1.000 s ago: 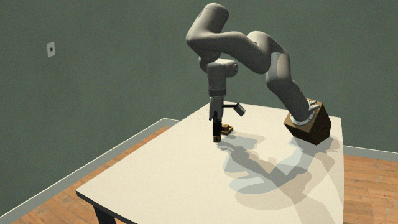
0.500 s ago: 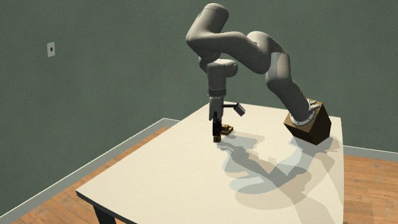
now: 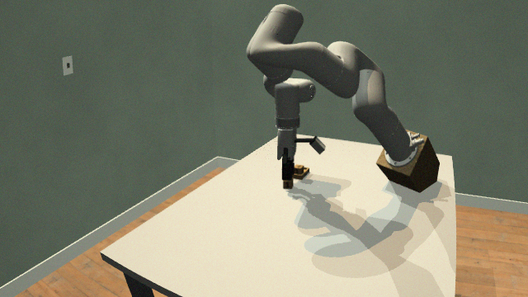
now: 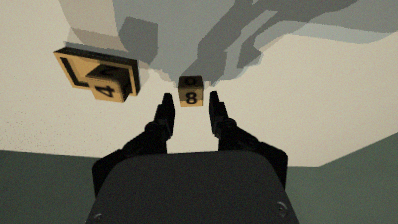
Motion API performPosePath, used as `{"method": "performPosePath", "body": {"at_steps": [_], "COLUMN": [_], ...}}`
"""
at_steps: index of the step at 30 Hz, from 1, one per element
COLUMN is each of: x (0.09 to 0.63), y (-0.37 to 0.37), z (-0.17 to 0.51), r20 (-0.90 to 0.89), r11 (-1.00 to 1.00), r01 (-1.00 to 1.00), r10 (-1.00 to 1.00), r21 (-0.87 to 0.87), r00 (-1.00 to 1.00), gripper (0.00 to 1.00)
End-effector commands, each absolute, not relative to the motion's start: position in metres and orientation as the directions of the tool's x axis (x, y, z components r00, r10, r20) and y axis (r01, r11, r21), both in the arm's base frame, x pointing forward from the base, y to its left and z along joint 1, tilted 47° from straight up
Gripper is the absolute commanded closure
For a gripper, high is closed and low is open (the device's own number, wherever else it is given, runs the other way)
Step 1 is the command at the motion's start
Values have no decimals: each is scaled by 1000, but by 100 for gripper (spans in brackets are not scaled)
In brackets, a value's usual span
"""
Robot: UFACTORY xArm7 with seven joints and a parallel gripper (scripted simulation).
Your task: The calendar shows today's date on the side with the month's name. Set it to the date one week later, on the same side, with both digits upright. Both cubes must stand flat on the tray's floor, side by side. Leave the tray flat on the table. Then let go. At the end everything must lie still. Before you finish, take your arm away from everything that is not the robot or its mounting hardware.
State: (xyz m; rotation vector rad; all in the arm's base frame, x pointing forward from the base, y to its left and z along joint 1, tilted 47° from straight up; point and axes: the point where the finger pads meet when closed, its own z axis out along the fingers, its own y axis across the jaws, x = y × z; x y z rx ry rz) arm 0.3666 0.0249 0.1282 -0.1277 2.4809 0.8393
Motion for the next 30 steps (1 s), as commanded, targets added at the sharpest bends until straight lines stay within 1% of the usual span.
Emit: {"method": "performPosePath", "body": {"at_steps": [1,30], "x": [367,366], "y": [24,22], "z": [129,131], "r20": [-500,-500], "r11": [805,805], "r01": [-244,-244], "r10": [75,75], "r21": [541,541], "r00": [-863,-863], "gripper": [53,53]}}
